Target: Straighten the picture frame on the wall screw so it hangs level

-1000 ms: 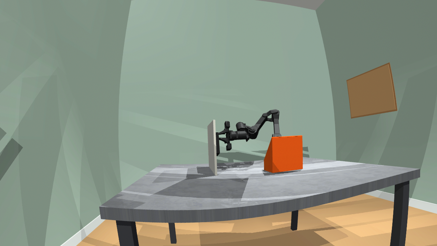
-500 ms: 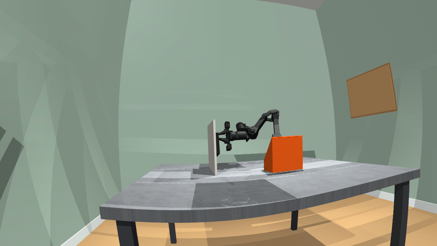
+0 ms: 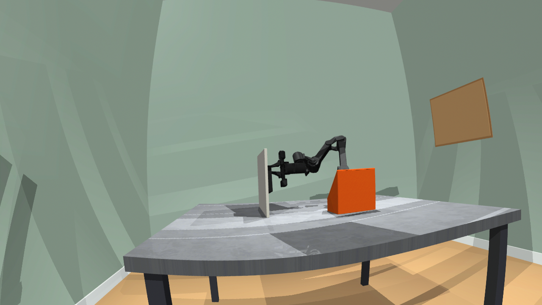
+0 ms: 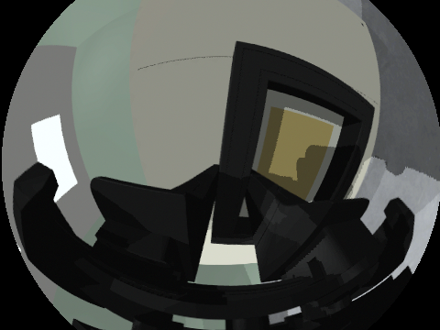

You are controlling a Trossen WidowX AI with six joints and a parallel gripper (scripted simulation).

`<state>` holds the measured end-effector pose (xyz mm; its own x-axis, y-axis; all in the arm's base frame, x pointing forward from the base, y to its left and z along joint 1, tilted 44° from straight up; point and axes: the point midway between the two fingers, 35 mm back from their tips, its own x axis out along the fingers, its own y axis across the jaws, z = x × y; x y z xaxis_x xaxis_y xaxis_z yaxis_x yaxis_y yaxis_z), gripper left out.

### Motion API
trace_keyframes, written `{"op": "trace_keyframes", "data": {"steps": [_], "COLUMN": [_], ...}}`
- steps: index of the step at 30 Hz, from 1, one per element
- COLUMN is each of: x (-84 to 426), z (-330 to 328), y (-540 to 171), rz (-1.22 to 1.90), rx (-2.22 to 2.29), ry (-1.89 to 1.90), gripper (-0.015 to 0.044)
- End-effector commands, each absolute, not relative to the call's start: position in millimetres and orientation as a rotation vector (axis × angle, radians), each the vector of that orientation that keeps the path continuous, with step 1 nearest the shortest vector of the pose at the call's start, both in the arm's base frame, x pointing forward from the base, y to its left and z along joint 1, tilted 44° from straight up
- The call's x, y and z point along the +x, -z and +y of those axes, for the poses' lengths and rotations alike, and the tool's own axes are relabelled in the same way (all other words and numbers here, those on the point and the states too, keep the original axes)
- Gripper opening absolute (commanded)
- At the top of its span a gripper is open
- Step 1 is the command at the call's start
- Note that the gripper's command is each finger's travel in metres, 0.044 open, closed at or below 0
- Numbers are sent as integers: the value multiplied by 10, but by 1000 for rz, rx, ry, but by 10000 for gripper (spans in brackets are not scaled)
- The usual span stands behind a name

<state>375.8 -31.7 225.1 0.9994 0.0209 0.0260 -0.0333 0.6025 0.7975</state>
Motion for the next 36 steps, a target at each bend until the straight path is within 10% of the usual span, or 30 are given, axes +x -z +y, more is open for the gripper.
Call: {"op": "trace_keyframes", "data": {"steps": [1, 23, 33, 36], "x": [3758, 3759, 3759, 3759], "z": [-319, -325, -324, -324], "y": [-2251, -2238, -2236, -2236], "rz": [-18, -20, -18, -18], "rx": [892, 776, 799, 799], "ry": [-33, -31, -30, -30], "gripper": [0, 0, 260, 260]}}
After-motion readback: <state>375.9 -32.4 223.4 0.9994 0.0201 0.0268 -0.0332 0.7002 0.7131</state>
